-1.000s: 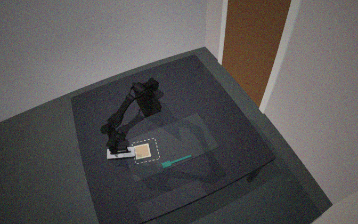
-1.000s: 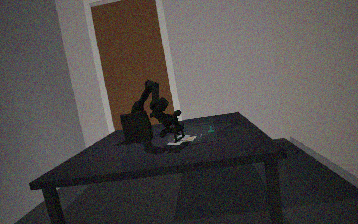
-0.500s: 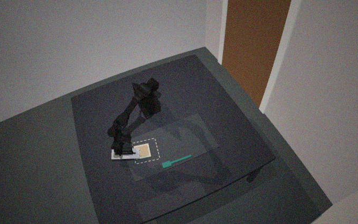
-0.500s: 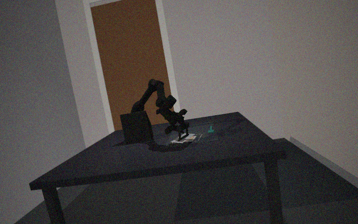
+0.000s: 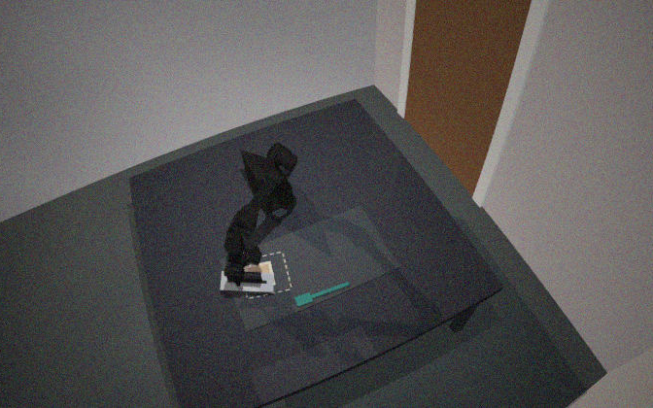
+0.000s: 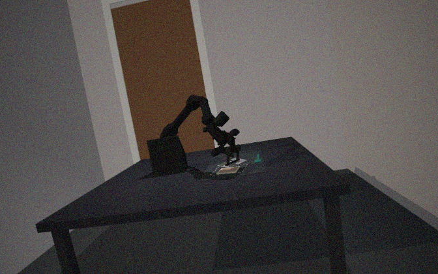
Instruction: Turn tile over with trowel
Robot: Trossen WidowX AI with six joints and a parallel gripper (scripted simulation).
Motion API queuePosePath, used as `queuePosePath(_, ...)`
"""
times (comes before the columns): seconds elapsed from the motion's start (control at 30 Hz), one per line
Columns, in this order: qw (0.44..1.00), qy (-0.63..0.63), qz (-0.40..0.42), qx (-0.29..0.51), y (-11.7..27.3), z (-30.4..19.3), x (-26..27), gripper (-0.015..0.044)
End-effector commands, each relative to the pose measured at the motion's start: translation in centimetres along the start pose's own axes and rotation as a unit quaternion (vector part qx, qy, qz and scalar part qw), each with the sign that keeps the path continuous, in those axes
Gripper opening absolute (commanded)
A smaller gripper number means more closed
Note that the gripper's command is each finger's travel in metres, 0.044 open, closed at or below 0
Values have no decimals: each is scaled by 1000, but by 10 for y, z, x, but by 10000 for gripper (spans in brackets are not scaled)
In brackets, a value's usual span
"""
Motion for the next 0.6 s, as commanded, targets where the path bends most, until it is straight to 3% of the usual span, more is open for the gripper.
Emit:
queuePosePath(0.0,1000,-1,-4,9,5,21,-9,0)
queuePosePath(0.57,998,22,24,56,9,117,-2,0)
Point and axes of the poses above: the point midway between the two fingers, 35 mm back from their tips, its own y axis back along the fingers, its own x axis across the jaws, z = x × y, the point moved 7 cm from there along y, back along the fingers, and after that the axes turned 2 degrees about y, right-handed, at the moved point
